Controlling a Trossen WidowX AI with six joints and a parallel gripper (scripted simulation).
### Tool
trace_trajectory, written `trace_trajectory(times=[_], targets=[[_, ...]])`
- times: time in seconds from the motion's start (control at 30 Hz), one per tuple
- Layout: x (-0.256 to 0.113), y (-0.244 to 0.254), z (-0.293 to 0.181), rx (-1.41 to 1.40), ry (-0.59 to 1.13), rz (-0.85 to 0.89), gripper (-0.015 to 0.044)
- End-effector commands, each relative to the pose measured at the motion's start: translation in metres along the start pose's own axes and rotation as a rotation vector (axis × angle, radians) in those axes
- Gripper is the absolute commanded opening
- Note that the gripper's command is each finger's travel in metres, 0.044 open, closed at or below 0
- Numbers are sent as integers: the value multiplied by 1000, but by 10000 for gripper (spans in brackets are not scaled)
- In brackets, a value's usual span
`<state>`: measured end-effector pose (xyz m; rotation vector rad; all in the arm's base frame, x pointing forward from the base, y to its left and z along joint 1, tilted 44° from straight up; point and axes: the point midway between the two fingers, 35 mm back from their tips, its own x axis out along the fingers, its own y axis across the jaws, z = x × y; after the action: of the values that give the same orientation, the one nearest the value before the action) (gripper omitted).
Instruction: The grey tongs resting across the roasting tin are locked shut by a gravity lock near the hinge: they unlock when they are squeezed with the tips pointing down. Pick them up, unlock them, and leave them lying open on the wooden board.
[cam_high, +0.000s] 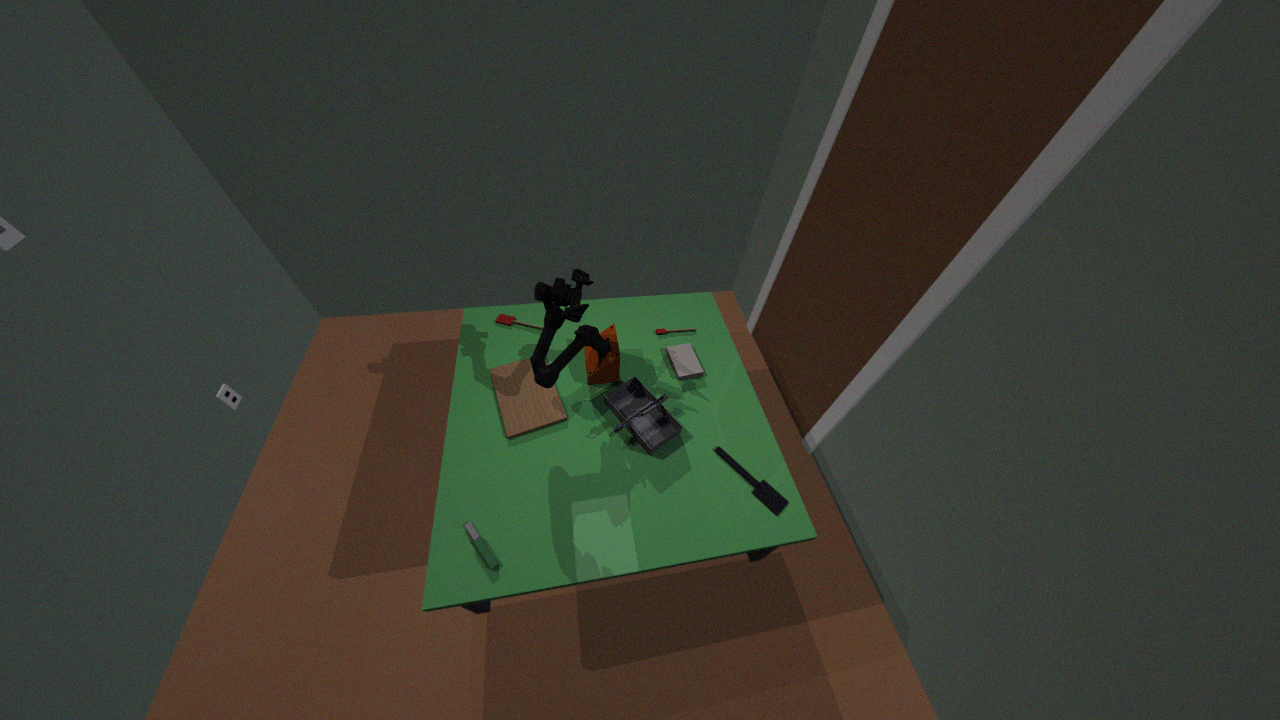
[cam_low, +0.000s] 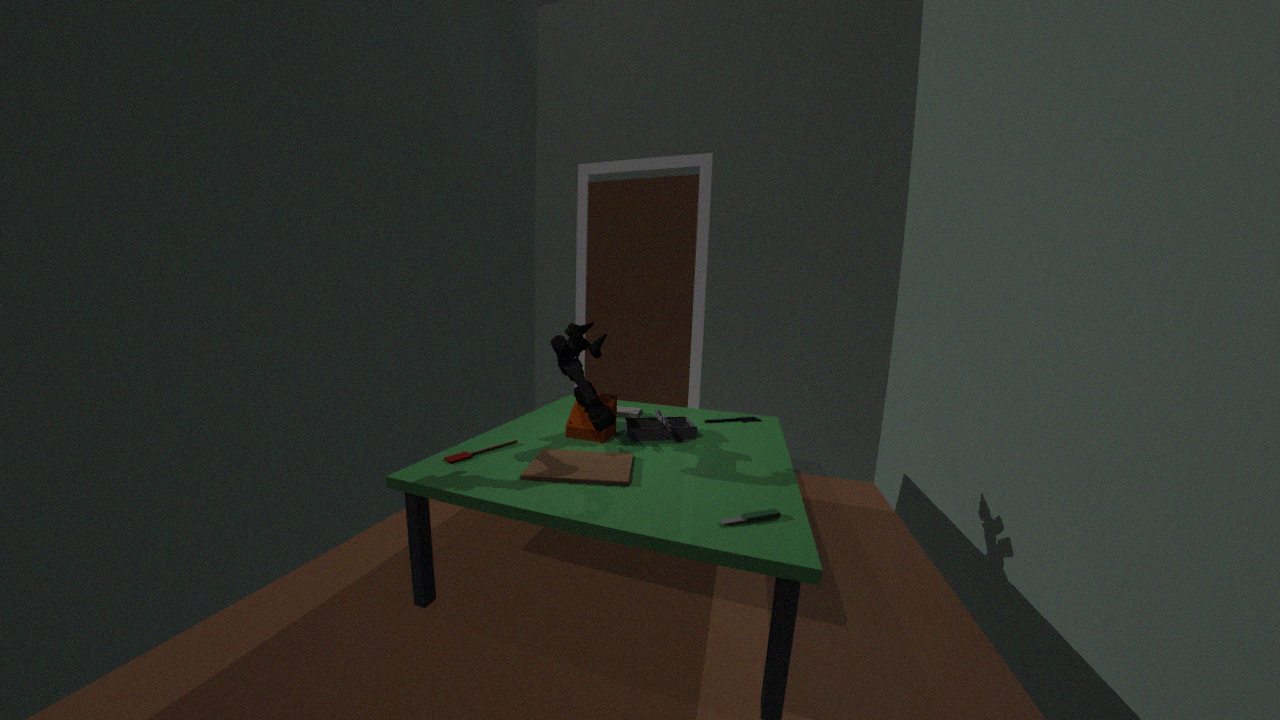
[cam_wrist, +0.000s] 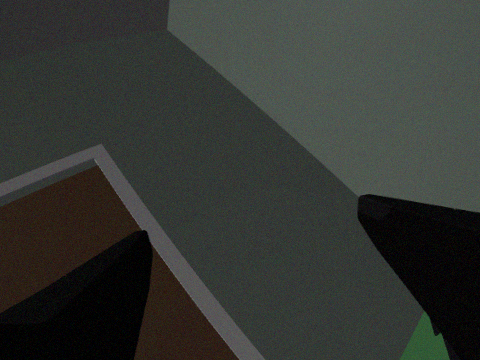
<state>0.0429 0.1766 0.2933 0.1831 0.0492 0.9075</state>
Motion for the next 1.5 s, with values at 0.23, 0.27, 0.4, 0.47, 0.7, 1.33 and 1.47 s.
trace_trajectory(times=[0.23,0.27,0.4,0.47,0.7,1.33,1.47], targets=[[20,11,-1,-23,20,-59,440],[26,17,-4,-46,34,-63,440],[43,18,-11,-130,68,-99,440],[50,19,-15,-133,87,-119,440],[96,11,-42,-94,220,-253,440],[181,-180,-199,276,612,-1215,440],[169,-229,-235,390,643,-1463,440]])
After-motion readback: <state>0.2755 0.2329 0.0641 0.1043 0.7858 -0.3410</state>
